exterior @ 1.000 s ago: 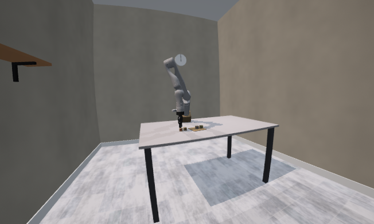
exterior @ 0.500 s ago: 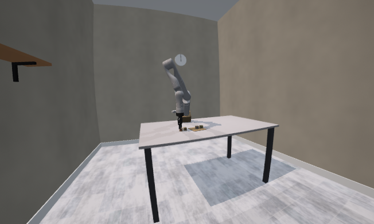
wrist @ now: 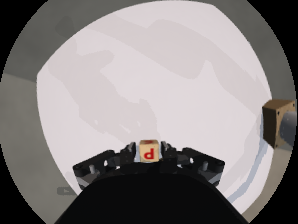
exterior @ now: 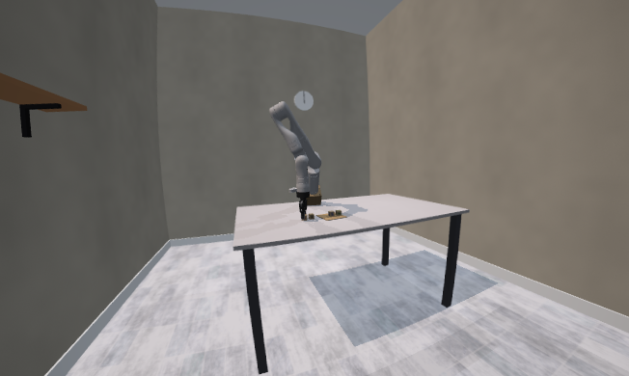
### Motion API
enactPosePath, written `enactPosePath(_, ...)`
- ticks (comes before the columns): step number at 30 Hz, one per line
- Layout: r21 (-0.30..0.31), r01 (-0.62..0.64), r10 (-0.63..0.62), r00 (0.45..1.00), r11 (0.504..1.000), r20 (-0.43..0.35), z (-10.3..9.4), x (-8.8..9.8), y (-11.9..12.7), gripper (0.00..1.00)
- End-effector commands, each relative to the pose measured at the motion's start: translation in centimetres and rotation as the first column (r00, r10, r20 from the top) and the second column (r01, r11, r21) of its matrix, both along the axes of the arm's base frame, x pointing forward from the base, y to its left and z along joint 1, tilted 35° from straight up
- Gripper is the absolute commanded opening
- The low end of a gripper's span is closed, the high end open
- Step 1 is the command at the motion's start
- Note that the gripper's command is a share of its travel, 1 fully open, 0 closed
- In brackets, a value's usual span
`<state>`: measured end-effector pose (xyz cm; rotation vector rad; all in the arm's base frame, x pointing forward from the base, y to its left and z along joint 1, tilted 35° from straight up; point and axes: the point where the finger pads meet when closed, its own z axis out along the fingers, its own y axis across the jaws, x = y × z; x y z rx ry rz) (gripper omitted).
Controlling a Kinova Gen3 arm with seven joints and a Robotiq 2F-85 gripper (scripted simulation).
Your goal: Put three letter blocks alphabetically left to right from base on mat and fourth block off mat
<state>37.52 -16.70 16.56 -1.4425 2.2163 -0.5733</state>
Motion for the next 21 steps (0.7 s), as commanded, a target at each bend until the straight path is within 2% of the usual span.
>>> enactPosePath(1, 0.008, -0.009, 0.009, 1.000, 1.000, 0.000, -0.28, 0.26, 0.43, 0.46)
enactPosePath(21, 0.008, -0.009, 0.009, 1.000, 1.000, 0.000, -0.72, 0.57, 0.38, 0.46)
